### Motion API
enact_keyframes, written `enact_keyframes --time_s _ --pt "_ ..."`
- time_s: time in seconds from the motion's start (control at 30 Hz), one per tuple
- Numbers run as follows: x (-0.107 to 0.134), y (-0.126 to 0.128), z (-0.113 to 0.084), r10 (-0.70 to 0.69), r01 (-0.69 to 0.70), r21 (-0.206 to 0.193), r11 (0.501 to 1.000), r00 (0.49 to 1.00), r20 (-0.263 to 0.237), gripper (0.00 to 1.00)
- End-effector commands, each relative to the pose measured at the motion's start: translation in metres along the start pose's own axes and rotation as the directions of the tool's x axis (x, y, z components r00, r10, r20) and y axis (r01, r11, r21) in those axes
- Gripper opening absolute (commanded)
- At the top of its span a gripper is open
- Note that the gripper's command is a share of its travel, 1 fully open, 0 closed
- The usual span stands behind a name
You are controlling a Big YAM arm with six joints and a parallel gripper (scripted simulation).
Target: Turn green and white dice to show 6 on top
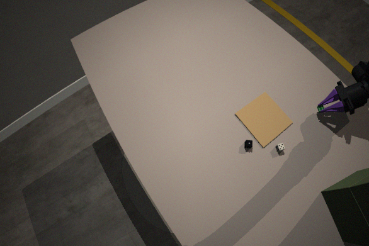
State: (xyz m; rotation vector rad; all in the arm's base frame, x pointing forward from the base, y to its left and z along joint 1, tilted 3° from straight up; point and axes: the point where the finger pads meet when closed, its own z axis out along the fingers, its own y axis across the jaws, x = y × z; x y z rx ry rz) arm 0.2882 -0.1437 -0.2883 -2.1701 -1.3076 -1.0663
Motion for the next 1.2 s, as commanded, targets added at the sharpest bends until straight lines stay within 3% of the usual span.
enact_keyframes --time_s 0.0,1.17 --pt "-0.001 -0.006 0.005 0.003 -0.003 0.009 1.000 1.000 -0.002 0.14" --pt "-0.010 -0.005 0.014 0.003 -0.003 0.010 1.000 1.000 -0.002 0.14"
